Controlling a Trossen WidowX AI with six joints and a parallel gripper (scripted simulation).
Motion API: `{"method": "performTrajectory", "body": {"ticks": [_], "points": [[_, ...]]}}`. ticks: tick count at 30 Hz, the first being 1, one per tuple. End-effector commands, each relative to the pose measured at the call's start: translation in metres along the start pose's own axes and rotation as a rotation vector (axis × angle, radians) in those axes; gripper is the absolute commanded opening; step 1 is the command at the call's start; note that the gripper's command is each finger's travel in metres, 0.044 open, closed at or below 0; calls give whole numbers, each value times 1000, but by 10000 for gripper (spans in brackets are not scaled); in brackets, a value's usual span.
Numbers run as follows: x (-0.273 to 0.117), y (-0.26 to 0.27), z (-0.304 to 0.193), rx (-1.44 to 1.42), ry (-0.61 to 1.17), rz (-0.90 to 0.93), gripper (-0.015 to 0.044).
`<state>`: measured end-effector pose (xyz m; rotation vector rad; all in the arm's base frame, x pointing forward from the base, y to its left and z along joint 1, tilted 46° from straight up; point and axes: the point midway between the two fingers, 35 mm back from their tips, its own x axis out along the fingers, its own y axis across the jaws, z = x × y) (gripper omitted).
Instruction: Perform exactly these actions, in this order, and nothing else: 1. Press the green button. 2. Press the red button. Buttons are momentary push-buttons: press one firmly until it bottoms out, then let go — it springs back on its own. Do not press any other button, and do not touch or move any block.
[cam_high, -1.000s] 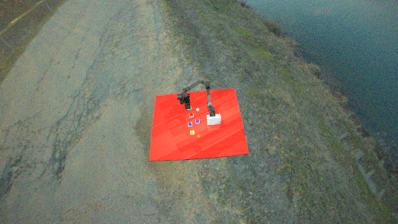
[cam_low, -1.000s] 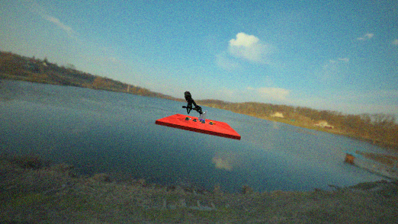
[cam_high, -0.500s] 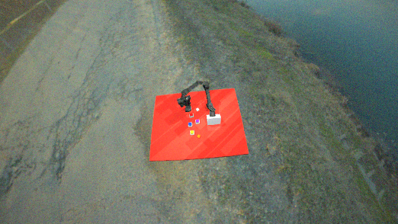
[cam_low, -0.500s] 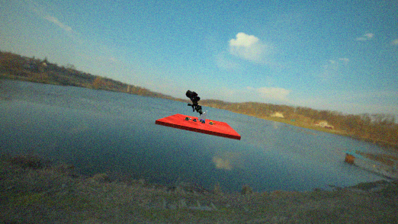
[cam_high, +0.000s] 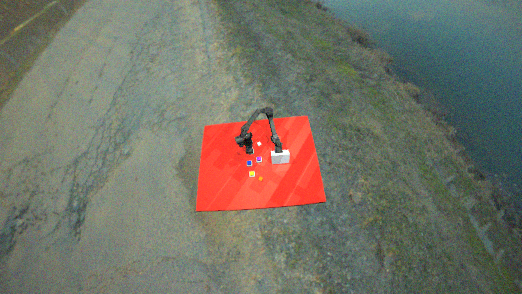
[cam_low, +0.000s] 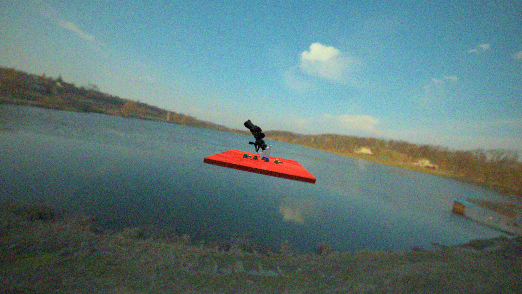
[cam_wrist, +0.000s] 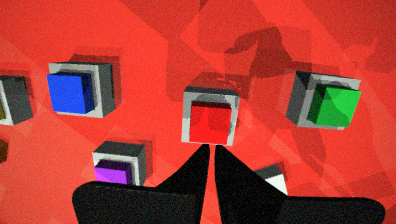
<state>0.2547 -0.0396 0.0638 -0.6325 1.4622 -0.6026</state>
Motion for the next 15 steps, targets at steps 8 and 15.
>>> {"method": "performTrajectory", "body": {"ticks": [8,15], "points": [[20,1,1,-3,-10,-4,20],[31,1,1,-3,-10,-4,20]]}}
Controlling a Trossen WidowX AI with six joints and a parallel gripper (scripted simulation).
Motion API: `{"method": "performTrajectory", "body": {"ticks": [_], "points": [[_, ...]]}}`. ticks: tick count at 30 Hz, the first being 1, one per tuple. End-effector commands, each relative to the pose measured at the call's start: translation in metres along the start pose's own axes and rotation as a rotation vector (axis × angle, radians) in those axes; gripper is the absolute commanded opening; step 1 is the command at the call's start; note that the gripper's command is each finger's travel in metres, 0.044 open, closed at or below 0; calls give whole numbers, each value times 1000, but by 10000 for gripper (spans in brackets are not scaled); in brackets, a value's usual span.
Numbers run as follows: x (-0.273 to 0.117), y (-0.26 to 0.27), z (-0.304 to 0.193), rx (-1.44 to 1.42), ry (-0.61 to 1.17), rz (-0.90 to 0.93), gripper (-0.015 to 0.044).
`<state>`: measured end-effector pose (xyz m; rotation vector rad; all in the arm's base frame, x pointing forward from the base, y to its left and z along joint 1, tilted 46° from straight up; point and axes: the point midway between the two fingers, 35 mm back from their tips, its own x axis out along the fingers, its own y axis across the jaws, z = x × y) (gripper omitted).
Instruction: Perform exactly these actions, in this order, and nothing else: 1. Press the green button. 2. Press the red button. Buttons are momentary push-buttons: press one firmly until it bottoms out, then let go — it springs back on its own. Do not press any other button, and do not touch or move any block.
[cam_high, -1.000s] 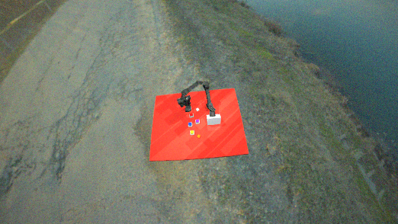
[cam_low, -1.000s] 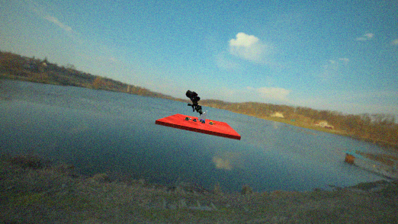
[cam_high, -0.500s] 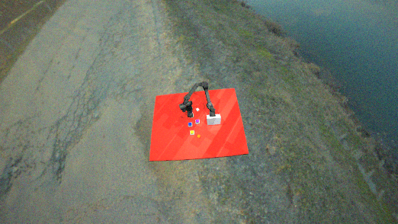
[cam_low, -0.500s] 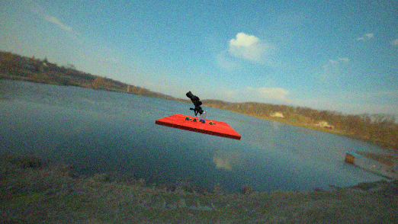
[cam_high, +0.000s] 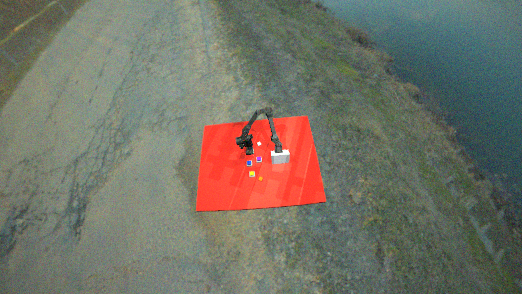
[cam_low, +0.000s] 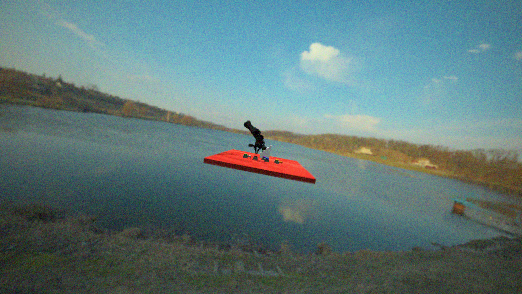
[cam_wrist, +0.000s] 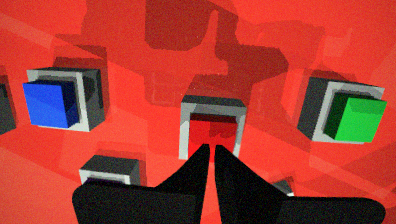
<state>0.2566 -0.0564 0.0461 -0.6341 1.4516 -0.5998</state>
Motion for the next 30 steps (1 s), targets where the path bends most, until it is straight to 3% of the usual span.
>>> {"method": "performTrajectory", "body": {"ticks": [1,30], "points": [[9,0,-1,-4,1,-4,20],[8,0,0,-2,0,-2,20]]}}
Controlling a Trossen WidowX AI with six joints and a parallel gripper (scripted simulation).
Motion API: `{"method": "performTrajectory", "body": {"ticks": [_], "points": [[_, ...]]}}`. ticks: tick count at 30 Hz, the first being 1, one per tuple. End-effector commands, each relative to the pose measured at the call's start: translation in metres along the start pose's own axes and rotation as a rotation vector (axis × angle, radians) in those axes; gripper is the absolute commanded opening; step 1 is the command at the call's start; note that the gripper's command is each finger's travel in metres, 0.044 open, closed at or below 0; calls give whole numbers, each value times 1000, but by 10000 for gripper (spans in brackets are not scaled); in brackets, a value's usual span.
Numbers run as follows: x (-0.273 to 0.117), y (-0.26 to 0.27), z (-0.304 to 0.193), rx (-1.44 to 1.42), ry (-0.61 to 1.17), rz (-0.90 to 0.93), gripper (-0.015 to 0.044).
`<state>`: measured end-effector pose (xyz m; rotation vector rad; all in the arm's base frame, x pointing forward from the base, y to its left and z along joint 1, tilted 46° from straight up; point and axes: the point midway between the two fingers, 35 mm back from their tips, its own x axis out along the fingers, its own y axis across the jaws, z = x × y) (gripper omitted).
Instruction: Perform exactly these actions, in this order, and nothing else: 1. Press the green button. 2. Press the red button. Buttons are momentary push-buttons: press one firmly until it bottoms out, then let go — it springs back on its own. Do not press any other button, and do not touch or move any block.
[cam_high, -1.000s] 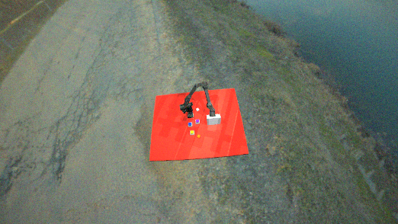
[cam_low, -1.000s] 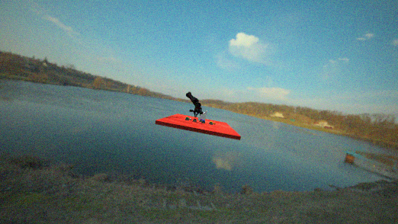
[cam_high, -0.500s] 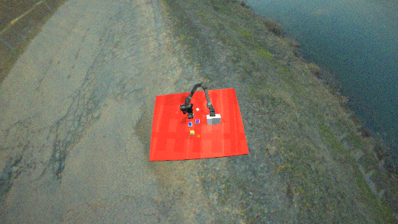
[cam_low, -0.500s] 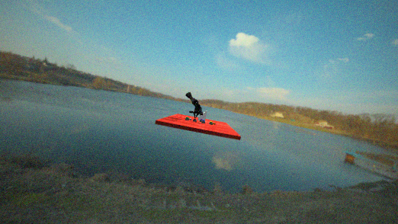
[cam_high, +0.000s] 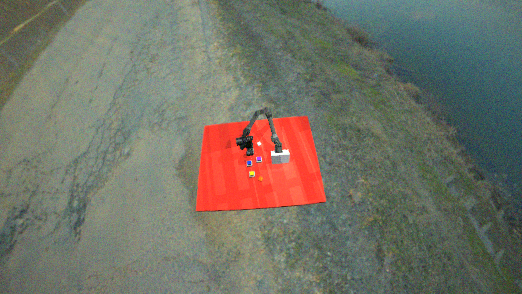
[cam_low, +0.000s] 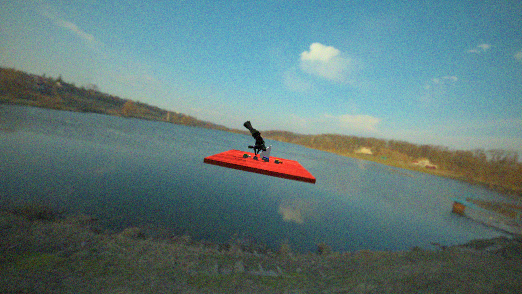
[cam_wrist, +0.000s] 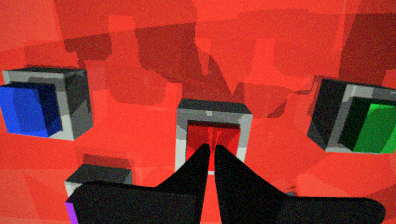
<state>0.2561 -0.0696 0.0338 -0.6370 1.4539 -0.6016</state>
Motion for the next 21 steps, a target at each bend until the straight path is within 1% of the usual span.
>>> {"method": "performTrajectory", "body": {"ticks": [1,3,7,10,15,21], "points": [[-21,0,1,-1,-2,1,20],[-32,0,0,-3,-1,-1,20],[-32,0,0,-3,-1,-1,20],[-38,21,10,8,-8,20,99],[-61,97,31,30,-13,69,230],[-84,179,27,8,-6,68,387]]}}
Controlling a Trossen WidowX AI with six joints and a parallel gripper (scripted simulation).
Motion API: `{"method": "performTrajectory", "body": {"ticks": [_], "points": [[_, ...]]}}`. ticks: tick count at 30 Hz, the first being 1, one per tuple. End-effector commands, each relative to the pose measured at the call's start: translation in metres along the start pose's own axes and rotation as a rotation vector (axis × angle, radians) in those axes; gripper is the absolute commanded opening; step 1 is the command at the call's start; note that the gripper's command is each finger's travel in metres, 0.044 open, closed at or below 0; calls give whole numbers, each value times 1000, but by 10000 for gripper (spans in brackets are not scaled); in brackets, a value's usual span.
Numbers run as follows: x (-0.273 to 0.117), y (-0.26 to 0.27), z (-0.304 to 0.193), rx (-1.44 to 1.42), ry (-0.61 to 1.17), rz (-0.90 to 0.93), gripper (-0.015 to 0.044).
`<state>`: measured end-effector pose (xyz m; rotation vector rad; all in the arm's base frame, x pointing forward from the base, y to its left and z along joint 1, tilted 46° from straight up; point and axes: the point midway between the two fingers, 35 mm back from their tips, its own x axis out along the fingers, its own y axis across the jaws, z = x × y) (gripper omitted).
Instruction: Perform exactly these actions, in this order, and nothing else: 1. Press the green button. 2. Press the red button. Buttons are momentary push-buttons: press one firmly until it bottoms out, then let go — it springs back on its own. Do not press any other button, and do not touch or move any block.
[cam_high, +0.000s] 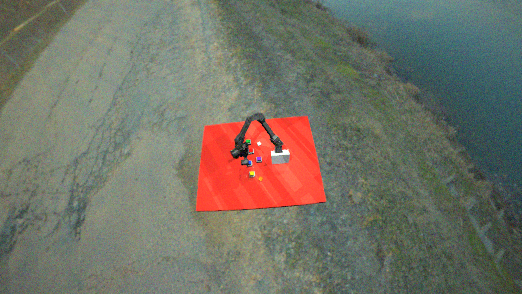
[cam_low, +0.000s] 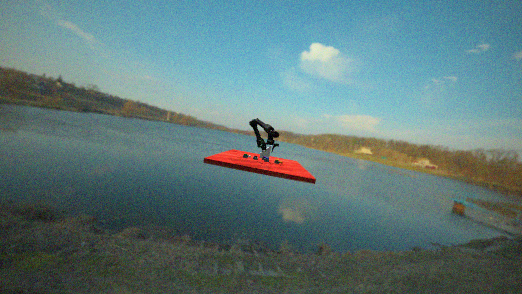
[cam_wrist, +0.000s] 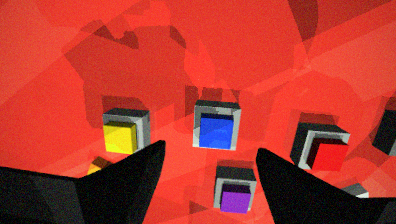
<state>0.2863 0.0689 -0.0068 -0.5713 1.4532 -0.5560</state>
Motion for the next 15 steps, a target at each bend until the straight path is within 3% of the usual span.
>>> {"method": "performTrajectory", "body": {"ticks": [1,8,15], "points": [[-13,68,-10,-13,6,-5,400],[-19,151,-47,-20,8,-49,400],[-18,154,-48,-20,7,-51,400]]}}
